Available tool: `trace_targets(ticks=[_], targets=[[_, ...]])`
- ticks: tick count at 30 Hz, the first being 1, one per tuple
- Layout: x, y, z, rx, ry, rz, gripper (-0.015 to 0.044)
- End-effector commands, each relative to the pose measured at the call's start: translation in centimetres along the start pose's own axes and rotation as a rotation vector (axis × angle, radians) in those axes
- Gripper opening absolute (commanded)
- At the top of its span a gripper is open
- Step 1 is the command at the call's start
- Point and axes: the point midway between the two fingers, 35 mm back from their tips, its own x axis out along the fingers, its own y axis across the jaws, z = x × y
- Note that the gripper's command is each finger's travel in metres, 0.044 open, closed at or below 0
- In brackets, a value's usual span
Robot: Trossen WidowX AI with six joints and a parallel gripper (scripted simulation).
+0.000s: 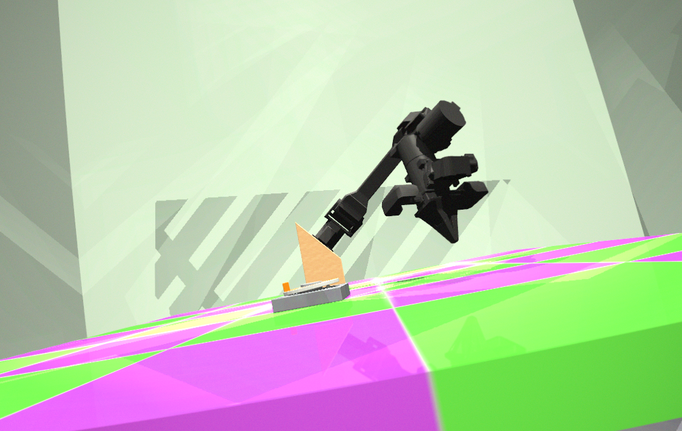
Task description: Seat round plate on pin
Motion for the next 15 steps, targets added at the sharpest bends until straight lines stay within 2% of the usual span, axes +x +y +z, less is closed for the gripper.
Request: trace_targets(ticks=[1, 5, 7, 10, 13, 15], targets=[[-0.9, -6.7, -2.8, 0.069, 0.073, -0.088, 0.0000], [-2.7, -13.0, -6.5, 0.154, 0.150, -0.151, 0.0000], [-3.2, -14.2, -7.5, 0.177, 0.168, -0.158, 0.0000], [-5.3, -18.6, -12.0, 0.283, 0.242, -0.163, 0.0000], [-7.4, -21.3, -16.5, 0.383, 0.297, -0.130, 0.0000], [-7.8, -21.8, -17.5, 0.407, 0.307, -0.117, 0.0000]])
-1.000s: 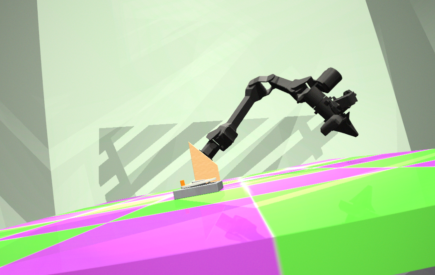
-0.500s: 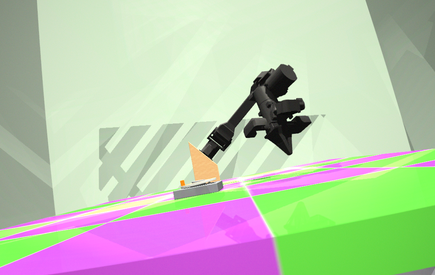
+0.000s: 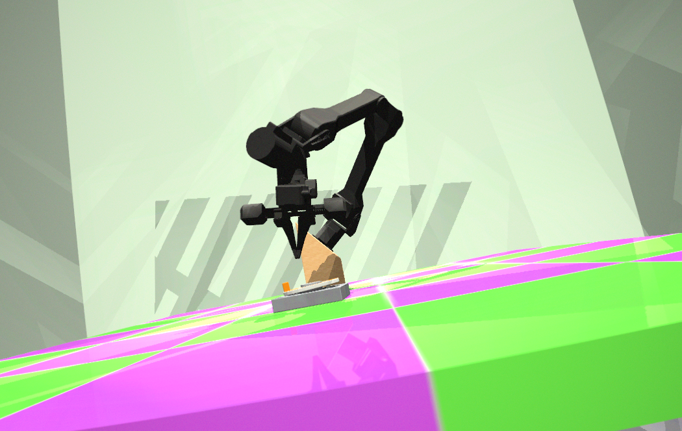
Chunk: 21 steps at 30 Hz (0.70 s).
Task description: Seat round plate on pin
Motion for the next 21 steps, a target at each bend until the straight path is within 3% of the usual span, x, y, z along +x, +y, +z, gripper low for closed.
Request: trace_targets(ticks=[1, 8, 16, 21], targets=[[0.0, -2.7, -3.5, 0.069, 0.065, 0.055, 0.0000], [-0.1, -4.2, -5.5, 0.114, 0.091, 0.099, 0.0000], [4.2, -3.7, -5.9, 0.114, 0.091, 0.101, 0.0000], [4.6, -3.6, -5.9, 0.114, 0.091, 0.101, 0.0000]])
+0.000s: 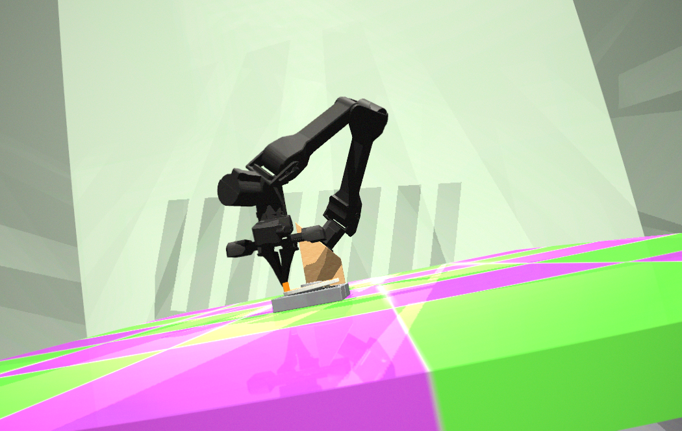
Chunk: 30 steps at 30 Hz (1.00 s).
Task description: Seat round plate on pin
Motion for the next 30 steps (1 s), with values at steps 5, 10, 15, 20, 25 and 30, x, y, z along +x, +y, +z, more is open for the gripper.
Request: trace_targets(ticks=[5, 10, 15, 20, 25, 30], targets=[[0.2, 0.0, 0.4, 0.007, -0.007, 0.003, 0.0000], [0.2, 0.0, 1.1, 0.006, -0.007, 0.003, 0.0000], [0.2, 0.1, 1.7, 0.006, -0.007, 0.003, 0.0000], [0.2, 0.1, 1.8, 0.006, -0.007, 0.003, 0.0000], [0.2, 0.1, 1.8, 0.006, -0.007, 0.003, 0.0000], [0.2, 0.1, 1.8, 0.006, -0.007, 0.003, 0.0000]])
